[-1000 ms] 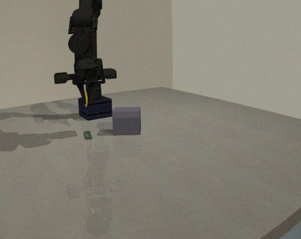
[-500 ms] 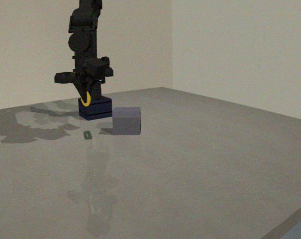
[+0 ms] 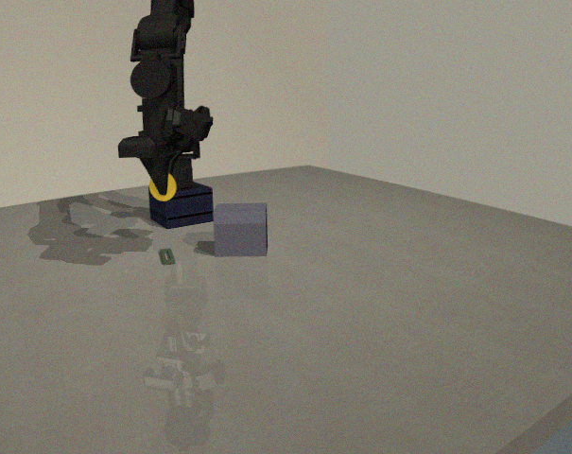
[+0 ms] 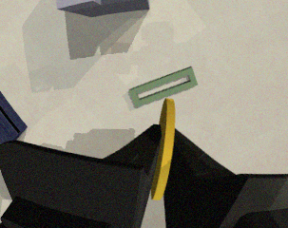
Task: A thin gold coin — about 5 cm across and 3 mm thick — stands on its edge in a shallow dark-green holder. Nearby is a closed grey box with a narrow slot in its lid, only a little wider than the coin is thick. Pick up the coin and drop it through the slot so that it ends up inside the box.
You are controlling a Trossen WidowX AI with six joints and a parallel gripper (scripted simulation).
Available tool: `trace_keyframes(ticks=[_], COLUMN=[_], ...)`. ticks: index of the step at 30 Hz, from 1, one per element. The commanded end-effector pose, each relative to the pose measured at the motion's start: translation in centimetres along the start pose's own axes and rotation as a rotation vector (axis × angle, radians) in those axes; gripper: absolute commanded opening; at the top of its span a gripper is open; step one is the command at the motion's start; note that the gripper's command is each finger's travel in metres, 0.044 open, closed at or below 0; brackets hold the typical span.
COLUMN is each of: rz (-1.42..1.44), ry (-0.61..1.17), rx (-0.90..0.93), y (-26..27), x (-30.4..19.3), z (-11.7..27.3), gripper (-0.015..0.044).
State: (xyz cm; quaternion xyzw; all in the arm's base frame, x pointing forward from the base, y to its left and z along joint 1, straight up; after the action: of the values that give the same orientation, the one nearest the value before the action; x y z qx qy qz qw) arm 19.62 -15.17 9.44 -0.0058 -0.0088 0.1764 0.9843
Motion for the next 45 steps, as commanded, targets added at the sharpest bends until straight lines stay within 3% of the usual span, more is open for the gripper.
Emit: trace_keyframes(ticks=[1, 45], rz=[0.154, 0.214], ry=[0.006, 0.012], rx=[0.002, -0.001], y=[0.1, 4.4], x=[-0.1, 6.0], z=[-0.1, 0.0], gripper=[0.0000, 0.0000])
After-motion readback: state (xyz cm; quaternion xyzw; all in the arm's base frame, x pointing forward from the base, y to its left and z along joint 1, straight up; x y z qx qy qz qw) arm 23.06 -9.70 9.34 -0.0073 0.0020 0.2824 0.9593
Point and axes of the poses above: the point midway between the two fingers, 35 mm back from their tips, its own z axis back along the fingers, its own y axis across the jaws, x = y × z, the point moved 2 cm from there along z, back along the fingers, and after that the axes turned 14 degrees about -z, right-handed, at the moved point
